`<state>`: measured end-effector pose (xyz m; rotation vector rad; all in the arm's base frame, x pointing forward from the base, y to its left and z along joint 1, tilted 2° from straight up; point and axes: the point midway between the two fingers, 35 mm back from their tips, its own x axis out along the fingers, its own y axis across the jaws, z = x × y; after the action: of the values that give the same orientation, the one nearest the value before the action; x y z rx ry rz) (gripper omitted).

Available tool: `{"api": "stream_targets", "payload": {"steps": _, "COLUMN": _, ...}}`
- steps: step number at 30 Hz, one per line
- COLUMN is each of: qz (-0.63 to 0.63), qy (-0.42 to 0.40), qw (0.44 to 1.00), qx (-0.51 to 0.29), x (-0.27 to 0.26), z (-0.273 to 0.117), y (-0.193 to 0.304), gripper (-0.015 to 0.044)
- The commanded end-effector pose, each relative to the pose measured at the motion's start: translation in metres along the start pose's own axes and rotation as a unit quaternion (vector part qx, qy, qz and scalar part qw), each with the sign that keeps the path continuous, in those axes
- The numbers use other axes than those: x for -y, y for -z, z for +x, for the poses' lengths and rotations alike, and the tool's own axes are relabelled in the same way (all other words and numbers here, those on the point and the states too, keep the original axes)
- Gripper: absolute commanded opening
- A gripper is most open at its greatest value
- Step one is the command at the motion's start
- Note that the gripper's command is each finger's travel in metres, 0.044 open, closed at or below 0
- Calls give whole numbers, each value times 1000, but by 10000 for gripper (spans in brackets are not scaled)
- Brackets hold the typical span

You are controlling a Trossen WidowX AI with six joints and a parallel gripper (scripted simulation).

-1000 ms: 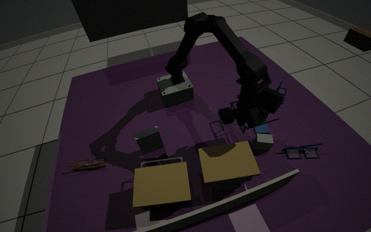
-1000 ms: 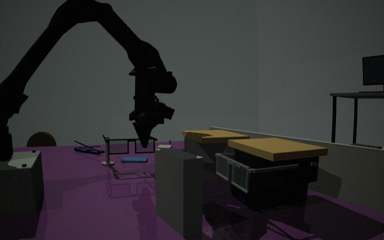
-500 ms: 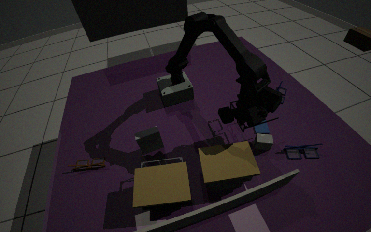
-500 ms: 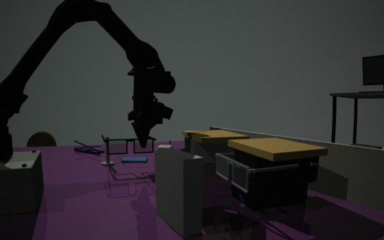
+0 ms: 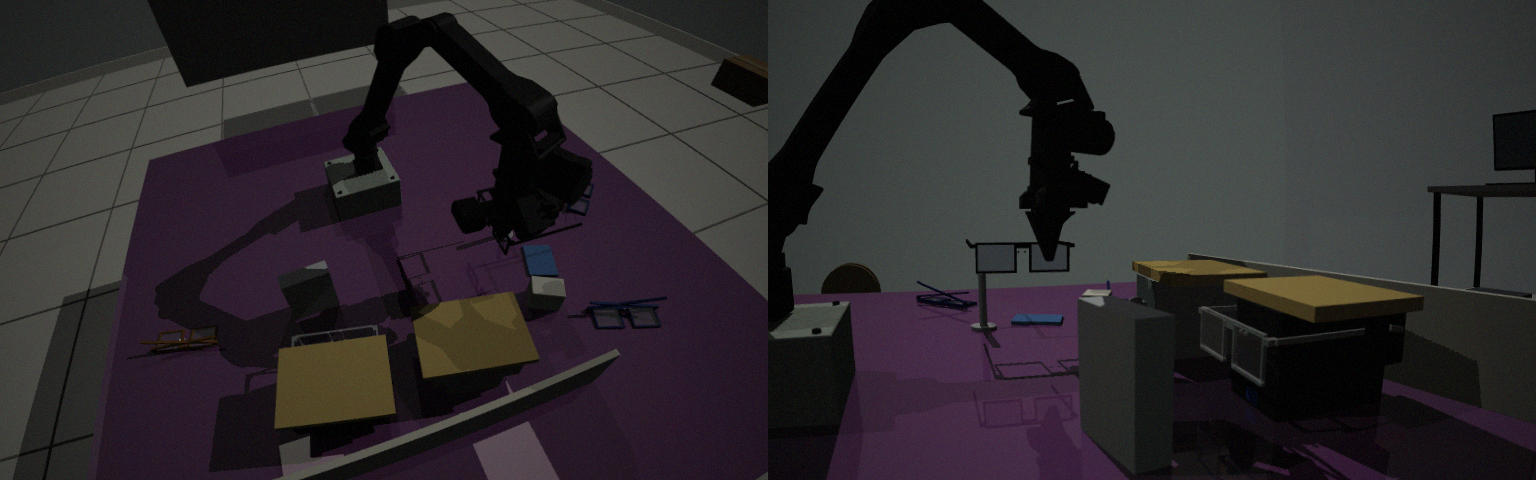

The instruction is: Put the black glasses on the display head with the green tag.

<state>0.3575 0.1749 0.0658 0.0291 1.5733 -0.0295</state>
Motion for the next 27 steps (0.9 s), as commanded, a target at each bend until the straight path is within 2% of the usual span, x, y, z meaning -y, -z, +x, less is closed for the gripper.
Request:
{"api": "stream_targets", "payload": {"steps": 1, "qz": 2, "qy": 0, "qw": 1000, "qx": 3, "x": 0, "z": -11, "y": 0, "gripper": 0}}
{"api": "stream_targets", "payload": {"steps": 14, "qz": 143, "qy": 27, "qw": 989, "qx": 35, "x": -13, "z": -17, "y": 14, "gripper": 0}}
{"api": "stream_targets", "payload": {"steps": 27, "qz": 316, "qy": 40, "qw": 944, "qx": 90, "x": -29, "z": -25, "y": 32, "gripper": 0}}
